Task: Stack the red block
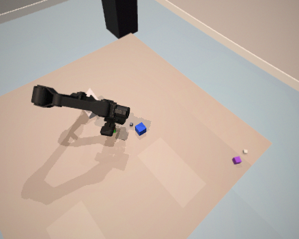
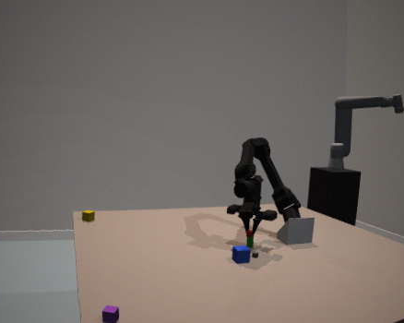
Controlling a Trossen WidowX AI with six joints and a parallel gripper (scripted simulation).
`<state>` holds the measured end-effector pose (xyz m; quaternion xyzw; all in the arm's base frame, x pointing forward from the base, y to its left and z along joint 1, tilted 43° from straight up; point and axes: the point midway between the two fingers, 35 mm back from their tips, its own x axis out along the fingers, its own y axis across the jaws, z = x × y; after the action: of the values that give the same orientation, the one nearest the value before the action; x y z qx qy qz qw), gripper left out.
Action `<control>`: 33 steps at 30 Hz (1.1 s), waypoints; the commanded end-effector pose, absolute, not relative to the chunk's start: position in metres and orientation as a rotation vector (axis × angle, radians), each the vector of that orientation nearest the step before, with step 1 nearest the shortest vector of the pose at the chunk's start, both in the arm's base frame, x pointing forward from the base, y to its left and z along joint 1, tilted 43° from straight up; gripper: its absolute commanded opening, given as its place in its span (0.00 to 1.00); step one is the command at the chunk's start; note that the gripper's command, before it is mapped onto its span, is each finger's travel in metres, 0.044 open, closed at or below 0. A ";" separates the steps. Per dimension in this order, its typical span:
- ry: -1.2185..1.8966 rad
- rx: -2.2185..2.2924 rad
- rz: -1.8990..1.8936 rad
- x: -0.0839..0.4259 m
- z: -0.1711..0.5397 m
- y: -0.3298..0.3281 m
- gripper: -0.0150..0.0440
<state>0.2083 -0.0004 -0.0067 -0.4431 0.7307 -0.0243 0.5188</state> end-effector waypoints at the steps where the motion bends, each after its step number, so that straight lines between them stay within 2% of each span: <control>1: 1.752 -1.061 -0.059 0.208 -0.007 -0.001 0.34; 16: 1.752 -1.061 -0.059 0.208 -0.007 -0.001 1.00; 33: 1.752 -1.061 -0.059 0.208 -0.007 -0.001 1.00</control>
<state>0.2084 -0.0004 -0.0067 -0.4432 0.7305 -0.0245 0.5190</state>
